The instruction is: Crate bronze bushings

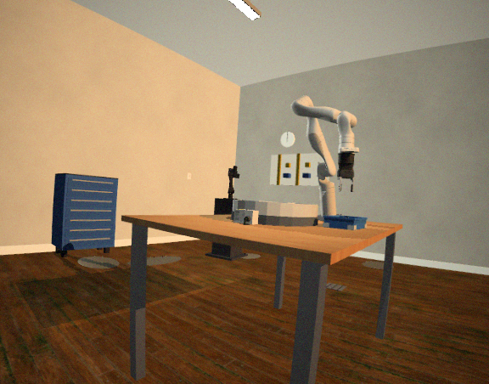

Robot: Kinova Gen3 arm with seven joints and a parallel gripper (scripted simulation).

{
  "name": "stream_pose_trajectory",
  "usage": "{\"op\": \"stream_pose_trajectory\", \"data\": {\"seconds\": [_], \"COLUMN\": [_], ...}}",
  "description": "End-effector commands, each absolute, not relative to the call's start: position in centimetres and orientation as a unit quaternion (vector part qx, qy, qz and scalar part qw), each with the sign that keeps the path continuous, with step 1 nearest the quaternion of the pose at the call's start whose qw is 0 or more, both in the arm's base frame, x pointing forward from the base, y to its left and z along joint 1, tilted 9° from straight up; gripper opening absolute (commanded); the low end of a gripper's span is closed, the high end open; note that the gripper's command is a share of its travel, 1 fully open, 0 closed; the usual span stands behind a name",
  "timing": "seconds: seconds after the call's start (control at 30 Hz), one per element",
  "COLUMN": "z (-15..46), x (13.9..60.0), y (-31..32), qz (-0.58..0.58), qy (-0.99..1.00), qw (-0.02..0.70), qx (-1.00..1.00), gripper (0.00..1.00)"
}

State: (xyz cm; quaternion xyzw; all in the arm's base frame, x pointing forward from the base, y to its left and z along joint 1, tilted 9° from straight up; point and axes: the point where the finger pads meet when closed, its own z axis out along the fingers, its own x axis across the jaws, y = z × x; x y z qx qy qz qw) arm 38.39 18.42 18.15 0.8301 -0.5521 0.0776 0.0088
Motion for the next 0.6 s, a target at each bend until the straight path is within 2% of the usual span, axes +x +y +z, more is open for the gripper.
{"op": "stream_pose_trajectory", "data": {"seconds": [0.0,0.57], "z": [18.21,18.32], "x": [38.41,38.39], "y": [18.46,18.42], "qz": [0.078,0.078], "qy": [-0.552,-0.512], "qw": [0.008,0.012], "qx": [0.830,0.855], "gripper": [1.00,1.00]}}
